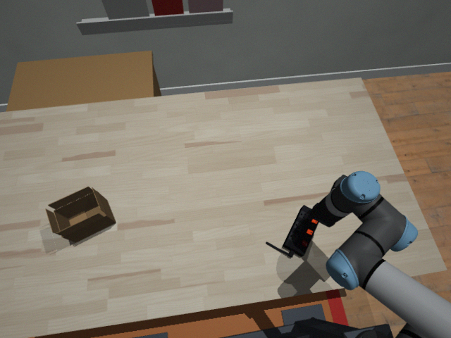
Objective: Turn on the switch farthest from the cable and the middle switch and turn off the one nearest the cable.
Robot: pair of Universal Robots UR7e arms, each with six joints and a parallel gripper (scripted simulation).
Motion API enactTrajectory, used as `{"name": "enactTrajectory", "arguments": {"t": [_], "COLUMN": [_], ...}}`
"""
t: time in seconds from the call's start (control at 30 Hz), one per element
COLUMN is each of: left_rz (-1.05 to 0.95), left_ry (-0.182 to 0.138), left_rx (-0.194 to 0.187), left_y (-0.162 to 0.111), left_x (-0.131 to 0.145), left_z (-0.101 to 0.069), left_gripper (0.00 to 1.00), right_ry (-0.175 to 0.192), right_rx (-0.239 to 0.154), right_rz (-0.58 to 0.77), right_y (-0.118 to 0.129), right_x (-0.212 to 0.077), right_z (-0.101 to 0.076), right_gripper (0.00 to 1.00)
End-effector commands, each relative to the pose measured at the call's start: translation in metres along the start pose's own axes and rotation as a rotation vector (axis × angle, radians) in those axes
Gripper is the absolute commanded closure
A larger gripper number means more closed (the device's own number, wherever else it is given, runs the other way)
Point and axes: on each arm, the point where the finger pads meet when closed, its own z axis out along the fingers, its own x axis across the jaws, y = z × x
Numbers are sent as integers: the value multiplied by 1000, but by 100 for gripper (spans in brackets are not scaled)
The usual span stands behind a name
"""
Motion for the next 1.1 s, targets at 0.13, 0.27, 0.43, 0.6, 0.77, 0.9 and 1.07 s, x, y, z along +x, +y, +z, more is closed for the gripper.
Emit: {"name": "enactTrajectory", "arguments": {"t": [0.13, 0.27, 0.43, 0.6, 0.77, 0.9, 1.07], "left_rz": [0, 0, 0, 0, 0, 0, 0], "left_ry": [0, 0, 0, 0, 0, 0, 0], "left_rx": [-1, -1, -1, -1, -1, -1, -1], "left_y": [0, 0, 0, 0, 0, 0, 0], "left_x": [0, 0, 0, 0, 0, 0, 0], "left_z": [0, 0, 0, 0, 0, 0, 0], "left_gripper": [0, 0, 0, 0, 0, 0, 0], "right_ry": [0, 0, 0, 0, 0, 0, 0], "right_rx": [0, 0, 0, 0, 0, 0, 0], "right_rz": [0, 0, 0, 0, 0, 0, 0], "right_y": [0, 0, 0, 0, 0, 0, 0], "right_x": [0, 0, 0, 0, 0, 0, 0], "right_z": [-39, -60, -75, -76, -76, -76, -76], "right_gripper": [0, 0, 0, 0, 0, 0, 0]}}
